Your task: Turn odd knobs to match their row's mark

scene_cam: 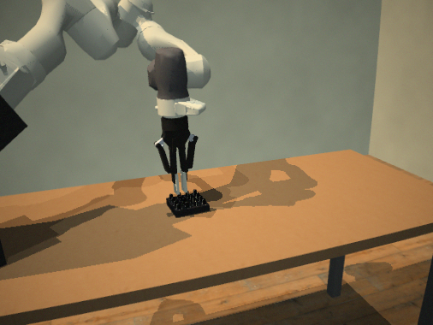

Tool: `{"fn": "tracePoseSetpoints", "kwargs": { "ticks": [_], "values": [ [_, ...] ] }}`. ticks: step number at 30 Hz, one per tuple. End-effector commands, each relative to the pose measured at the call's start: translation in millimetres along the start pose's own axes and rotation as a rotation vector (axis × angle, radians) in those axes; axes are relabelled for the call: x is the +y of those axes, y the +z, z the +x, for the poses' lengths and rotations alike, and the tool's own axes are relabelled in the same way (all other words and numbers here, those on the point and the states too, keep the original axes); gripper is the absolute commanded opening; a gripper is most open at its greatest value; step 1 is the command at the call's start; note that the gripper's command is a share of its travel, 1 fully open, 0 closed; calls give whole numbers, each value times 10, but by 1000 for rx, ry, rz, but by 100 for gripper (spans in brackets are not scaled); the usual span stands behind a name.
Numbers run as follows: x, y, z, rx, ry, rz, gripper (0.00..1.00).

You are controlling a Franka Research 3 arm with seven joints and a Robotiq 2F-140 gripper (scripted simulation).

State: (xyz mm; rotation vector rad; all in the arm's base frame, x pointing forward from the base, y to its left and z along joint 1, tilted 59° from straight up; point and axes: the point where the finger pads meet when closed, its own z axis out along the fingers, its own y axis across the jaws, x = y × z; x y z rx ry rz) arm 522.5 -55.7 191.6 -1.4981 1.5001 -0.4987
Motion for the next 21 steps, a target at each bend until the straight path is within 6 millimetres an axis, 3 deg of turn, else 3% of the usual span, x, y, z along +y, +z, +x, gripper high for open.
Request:
{"fn": "tracePoseSetpoints", "kwargs": {
  "ticks": [1,21],
  "values": [
    [-5,-23,29,28,154,-8,12],
    [-103,-39,-113,29,432,7,12]
  ]
}}
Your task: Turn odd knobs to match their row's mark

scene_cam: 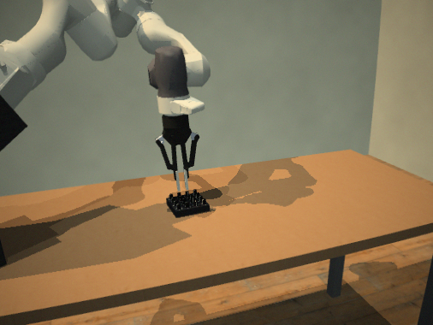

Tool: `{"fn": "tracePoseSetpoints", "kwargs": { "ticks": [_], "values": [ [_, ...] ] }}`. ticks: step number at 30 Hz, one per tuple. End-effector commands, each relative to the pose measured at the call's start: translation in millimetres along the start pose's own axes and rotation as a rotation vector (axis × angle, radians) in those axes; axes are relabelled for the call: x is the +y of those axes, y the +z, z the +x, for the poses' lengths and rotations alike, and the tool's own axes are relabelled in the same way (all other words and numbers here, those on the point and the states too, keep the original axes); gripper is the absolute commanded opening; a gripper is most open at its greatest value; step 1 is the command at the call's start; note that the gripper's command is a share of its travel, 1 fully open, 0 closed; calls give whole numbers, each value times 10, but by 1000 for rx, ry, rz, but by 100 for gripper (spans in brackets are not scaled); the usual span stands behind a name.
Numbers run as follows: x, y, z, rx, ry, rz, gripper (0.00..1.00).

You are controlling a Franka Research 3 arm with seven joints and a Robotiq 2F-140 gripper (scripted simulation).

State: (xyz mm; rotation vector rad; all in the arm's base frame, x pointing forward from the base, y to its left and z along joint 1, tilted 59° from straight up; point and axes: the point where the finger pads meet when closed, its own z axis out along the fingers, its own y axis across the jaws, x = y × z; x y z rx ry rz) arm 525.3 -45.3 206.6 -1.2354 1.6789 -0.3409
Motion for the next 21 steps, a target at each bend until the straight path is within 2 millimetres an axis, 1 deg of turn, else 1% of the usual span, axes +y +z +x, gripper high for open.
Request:
{"fn": "tracePoseSetpoints", "kwargs": {
  "ticks": [1,14,16,17,21],
  "values": [
    [6,-23,22,27,154,-8,12],
    [-11,-42,-79,28,336,-4,12],
    [-11,-42,-79,28,336,-4,12],
    [-12,-47,-99,28,374,-4,12],
    [-14,-55,-128,29,430,-3,12]
  ]
}}
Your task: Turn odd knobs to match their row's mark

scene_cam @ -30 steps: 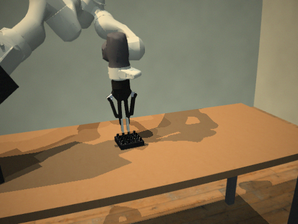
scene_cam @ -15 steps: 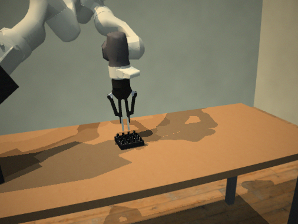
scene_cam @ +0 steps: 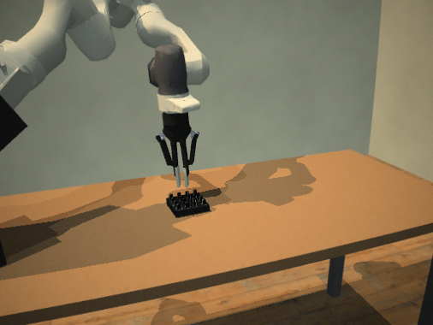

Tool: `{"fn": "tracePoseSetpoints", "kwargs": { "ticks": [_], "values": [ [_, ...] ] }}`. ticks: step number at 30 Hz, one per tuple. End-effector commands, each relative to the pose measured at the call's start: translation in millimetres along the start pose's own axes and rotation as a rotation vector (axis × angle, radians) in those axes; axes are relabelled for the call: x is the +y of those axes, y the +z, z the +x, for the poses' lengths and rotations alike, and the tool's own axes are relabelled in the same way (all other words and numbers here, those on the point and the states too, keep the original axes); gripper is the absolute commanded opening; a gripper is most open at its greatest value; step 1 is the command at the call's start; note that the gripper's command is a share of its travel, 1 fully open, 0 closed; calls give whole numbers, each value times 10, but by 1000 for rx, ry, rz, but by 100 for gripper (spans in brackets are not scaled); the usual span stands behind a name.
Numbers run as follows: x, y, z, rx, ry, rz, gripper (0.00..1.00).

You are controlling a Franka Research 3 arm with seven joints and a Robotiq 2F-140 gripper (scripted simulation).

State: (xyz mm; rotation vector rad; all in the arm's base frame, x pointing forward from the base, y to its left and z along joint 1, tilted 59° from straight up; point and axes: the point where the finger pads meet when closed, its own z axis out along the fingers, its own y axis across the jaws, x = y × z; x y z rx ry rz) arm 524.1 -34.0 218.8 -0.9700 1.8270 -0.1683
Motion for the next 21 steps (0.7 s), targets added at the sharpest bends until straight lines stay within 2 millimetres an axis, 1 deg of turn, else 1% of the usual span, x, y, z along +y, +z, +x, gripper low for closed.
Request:
{"fn": "tracePoseSetpoints", "kwargs": {
  "ticks": [1,10,12,13,21],
  "values": [
    [6,-24,30,29,154,-4,12],
    [26,-43,-30,30,278,-5,12],
    [26,-43,-30,30,278,-5,12],
    [33,-50,-47,31,315,-5,12],
    [55,-70,-94,34,424,-7,12]
  ]
}}
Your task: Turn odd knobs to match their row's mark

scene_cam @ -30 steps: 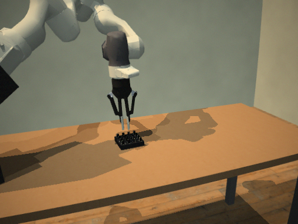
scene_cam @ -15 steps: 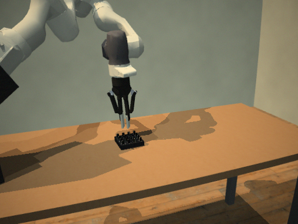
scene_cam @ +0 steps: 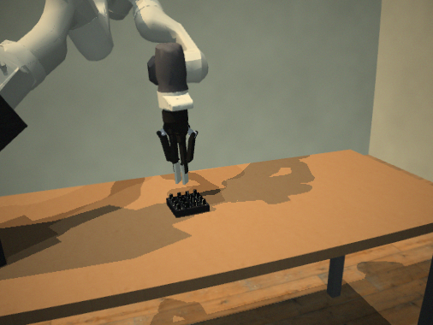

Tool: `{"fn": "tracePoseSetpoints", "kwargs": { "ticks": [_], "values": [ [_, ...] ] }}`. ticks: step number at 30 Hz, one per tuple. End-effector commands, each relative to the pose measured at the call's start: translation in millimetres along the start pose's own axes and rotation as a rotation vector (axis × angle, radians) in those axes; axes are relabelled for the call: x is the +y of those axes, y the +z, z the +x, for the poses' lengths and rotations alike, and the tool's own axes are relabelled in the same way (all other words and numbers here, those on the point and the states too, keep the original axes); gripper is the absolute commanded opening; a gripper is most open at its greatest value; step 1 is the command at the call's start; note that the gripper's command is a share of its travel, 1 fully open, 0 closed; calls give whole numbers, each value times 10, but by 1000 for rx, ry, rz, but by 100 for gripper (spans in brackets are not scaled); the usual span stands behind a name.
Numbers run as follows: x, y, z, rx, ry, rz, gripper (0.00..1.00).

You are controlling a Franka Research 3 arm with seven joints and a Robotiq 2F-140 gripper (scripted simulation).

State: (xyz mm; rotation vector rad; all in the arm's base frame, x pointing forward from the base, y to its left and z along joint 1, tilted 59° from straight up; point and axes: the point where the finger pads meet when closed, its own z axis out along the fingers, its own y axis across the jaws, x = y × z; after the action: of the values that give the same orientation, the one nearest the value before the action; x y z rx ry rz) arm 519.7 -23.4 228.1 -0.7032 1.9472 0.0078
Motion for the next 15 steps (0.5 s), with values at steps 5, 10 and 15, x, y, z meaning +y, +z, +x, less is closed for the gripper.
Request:
{"fn": "tracePoseSetpoints", "kwargs": {
  "ticks": [5,10,15],
  "values": [
    [21,-35,17,31,208,-1,12],
    [43,-49,-3,33,272,-3,12],
    [68,-63,-22,36,338,-5,12]
  ]
}}
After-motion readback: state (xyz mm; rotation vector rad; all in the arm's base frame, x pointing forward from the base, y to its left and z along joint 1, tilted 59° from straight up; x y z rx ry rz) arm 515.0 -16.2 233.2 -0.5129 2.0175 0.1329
